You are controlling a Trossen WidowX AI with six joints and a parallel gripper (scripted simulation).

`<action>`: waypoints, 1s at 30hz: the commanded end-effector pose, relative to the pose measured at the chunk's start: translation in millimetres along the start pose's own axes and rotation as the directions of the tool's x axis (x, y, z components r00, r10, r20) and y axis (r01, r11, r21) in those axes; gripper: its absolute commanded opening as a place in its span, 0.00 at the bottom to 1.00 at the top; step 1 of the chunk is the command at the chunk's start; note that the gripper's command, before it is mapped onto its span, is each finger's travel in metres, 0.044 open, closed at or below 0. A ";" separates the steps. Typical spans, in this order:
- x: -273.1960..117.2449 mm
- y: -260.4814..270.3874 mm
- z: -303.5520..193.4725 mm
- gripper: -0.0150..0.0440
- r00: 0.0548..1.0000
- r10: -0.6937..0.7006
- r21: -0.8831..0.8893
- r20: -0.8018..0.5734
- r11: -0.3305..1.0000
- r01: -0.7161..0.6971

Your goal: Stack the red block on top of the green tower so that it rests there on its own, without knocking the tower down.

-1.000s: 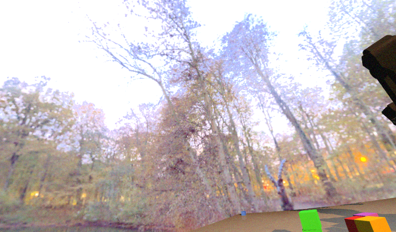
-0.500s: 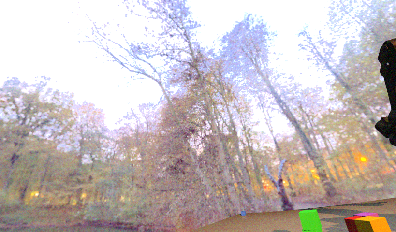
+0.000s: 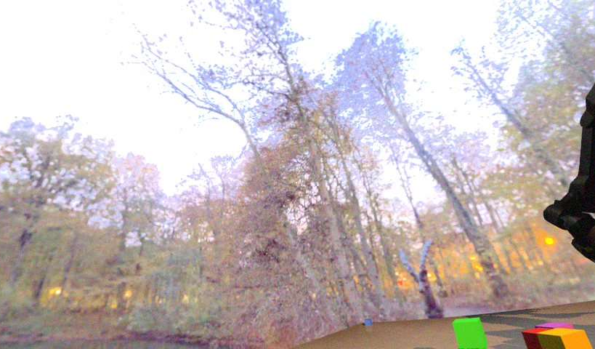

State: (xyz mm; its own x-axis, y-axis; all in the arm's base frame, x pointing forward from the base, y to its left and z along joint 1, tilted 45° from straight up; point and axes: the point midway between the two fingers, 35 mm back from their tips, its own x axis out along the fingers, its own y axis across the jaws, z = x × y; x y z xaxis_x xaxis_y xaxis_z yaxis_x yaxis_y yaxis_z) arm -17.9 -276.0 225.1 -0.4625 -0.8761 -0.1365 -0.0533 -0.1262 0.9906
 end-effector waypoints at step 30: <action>-150.2 -139.7 -175.2 1.00 0.750 -0.566 -0.661 -0.342 -0.423 -0.620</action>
State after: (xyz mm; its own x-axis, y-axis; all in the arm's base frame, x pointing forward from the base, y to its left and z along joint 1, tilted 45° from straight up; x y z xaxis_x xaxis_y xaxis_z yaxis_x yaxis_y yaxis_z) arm 197.3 -224.8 115.0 -0.0237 -0.7734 -0.6335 0.9693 0.1372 -0.2038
